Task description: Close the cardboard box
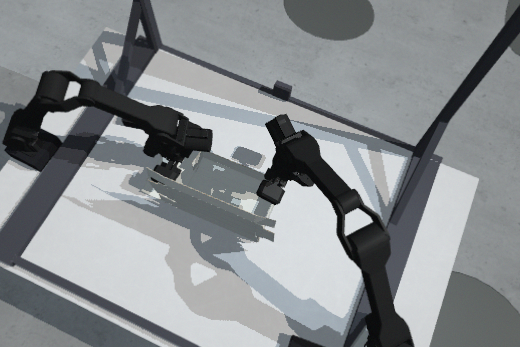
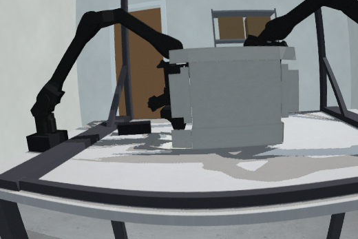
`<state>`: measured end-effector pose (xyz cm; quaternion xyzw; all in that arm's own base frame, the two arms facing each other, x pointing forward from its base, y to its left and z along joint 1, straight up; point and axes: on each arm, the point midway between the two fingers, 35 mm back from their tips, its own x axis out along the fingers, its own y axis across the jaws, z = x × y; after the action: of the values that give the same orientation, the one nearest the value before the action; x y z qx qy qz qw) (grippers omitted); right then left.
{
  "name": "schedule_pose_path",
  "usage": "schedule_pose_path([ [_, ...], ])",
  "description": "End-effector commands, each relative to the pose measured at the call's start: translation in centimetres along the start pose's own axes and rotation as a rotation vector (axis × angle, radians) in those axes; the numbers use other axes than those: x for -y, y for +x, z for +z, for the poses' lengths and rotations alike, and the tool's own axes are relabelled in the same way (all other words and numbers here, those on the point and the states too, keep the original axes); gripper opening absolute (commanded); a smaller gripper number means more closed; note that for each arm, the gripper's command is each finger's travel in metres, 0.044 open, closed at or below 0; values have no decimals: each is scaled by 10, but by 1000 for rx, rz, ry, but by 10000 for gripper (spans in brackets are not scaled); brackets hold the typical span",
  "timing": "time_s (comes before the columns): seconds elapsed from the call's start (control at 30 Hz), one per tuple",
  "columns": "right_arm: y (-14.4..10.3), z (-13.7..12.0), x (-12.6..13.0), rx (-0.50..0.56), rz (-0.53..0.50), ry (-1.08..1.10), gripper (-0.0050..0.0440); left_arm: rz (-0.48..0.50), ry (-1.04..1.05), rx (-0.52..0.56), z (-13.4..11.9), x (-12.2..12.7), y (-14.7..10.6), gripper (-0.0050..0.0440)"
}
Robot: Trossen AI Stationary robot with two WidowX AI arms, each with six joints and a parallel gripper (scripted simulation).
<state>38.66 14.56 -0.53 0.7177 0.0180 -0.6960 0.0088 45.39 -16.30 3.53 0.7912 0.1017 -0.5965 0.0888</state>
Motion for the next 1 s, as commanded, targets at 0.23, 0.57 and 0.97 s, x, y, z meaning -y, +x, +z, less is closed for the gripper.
schedule_pose_path([
  [0.23,-7,-4,1,-23,-8,0,250,3,1,-12,0,-1,14,56],
  [0.57,-2,-4,1,-23,-8,0,250,2,2,-12,2,0,25,56],
  [0.97,16,3,-1,-13,-5,0,250,1,2,-12,2,0,26,0],
])
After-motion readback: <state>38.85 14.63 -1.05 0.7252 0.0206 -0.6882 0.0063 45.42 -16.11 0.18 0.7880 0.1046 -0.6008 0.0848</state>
